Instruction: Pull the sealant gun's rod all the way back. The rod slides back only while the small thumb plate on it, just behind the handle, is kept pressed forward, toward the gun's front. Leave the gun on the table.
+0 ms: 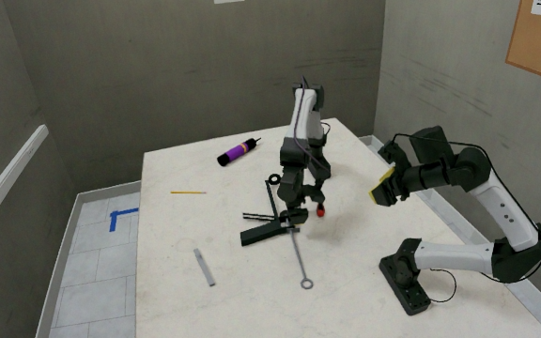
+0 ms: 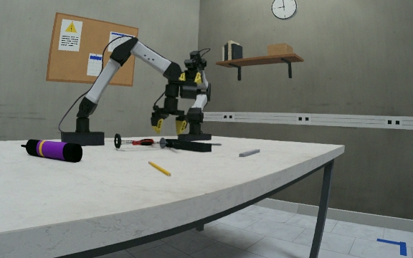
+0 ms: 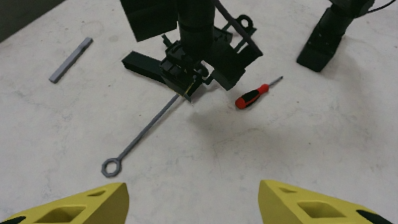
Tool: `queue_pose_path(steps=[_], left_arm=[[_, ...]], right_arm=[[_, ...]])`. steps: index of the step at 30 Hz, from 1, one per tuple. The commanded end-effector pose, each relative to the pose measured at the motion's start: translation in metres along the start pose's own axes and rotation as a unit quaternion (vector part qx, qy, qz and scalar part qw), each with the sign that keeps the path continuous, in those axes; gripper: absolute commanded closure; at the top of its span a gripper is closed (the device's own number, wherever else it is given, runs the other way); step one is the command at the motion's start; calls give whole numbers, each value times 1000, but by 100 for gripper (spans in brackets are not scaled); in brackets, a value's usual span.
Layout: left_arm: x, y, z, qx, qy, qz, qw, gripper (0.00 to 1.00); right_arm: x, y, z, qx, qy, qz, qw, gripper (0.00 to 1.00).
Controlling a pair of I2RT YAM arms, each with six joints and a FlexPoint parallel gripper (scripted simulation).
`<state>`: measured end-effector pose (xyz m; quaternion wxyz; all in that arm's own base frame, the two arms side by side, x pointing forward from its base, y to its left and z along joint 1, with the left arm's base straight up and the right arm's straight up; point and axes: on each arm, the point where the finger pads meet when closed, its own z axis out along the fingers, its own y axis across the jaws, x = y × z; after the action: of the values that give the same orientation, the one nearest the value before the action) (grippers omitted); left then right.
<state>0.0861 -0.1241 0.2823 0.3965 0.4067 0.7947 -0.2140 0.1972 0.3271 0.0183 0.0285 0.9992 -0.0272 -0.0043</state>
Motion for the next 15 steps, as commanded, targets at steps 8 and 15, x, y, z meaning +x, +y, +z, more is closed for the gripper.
queue_pose_path(steps=[8,15], left_arm=[[-12,0,-5,-3,-19,9,1000,34],[-12,0,-5,-3,-19,9,1000,34]], right_arm=[[7,2,20,-9,0,-1,1000,0],[6,3,31,-9,0,-1,1000,0]])
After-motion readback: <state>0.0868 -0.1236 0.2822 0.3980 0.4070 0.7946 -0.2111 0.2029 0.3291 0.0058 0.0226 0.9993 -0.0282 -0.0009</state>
